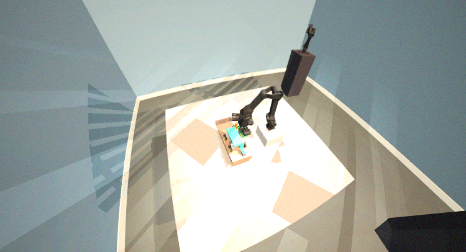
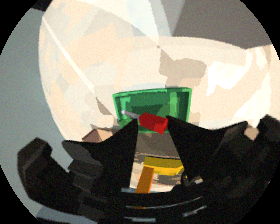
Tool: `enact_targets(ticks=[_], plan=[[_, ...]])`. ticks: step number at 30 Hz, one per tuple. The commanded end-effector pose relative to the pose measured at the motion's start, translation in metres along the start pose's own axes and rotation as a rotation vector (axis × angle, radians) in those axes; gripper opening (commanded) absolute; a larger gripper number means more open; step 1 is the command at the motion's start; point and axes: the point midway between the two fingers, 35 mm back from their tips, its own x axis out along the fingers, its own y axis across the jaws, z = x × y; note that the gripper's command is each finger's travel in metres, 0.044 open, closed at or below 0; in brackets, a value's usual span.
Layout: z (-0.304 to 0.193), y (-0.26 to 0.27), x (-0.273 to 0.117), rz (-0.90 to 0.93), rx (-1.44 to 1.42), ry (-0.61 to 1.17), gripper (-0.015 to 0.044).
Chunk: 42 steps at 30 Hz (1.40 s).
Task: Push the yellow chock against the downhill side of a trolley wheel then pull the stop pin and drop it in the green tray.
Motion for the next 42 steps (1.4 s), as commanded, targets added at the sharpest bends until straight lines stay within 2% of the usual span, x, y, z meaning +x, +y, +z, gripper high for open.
enact_targets(ticks=[1, 18, 24, 30, 37, 41, 42], plan=[[0.000, -0.002, 0.002, 0.005, 0.002, -0.001, 0.0190], [0.001, -0.011, 0.008, 0.004, 0.002, -0.001, 0.0190], [0.001, -0.011, 0.007, -0.001, -0.001, -0.001, 0.0340], [0.001, -0.010, 0.005, 0.000, 0.000, -0.001, 0.0340], [0.003, -0.007, -0.018, 0.004, 0.002, -0.001, 0.0340], [0.003, -0.006, -0.027, 0.004, 0.002, -0.001, 0.0440], [0.003, -0.005, -0.032, 0.004, 0.002, -0.001, 0.0440]])
